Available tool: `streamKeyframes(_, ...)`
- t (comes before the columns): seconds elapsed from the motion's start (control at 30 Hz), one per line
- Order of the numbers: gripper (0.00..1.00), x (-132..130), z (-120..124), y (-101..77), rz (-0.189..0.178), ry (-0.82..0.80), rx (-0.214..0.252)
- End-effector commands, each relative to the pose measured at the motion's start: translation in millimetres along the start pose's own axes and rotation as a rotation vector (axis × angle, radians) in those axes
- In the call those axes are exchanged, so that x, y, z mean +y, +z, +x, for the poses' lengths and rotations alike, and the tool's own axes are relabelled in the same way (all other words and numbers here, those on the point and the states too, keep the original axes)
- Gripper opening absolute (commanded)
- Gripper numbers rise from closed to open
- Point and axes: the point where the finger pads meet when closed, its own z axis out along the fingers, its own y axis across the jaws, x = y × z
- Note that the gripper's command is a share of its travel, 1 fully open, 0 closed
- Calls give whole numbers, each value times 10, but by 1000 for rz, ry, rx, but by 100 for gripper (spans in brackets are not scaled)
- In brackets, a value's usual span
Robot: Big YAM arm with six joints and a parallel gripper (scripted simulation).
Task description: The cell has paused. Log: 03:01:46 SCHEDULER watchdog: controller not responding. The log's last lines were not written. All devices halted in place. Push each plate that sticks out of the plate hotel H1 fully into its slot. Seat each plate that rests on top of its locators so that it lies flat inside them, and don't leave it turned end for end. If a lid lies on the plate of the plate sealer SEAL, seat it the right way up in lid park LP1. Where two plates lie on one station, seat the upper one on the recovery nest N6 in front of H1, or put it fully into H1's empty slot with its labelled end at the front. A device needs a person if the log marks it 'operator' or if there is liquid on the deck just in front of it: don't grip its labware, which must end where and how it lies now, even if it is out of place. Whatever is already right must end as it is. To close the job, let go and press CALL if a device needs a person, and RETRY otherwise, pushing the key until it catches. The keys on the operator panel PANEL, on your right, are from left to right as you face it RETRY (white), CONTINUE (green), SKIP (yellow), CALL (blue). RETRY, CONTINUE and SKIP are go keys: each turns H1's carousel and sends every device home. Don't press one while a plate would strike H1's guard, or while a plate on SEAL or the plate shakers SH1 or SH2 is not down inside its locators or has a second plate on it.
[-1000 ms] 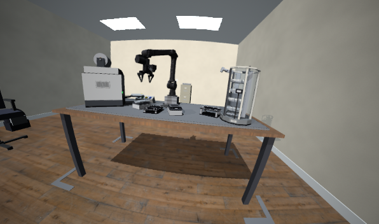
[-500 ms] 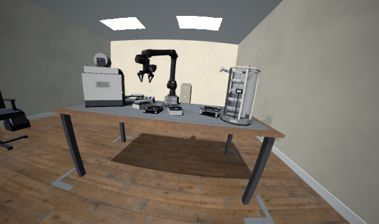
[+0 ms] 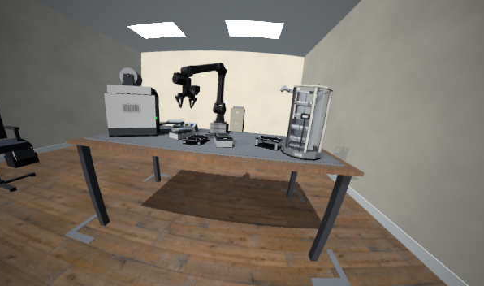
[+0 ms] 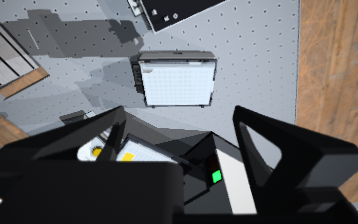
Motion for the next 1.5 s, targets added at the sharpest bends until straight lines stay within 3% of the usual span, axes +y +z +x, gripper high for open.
streamKeyframes(0.0, 100, -22, 65, 203, -12, 2, -2)
streamKeyframes(0.9, 100, -4, 65, 808, -12, 2, -1)
streamKeyframes(0.93, 100, -109, 21, 644, 21, 2, -1)
streamKeyframes(1.47, 100, -109, 21, 644, 21, 2, -1)
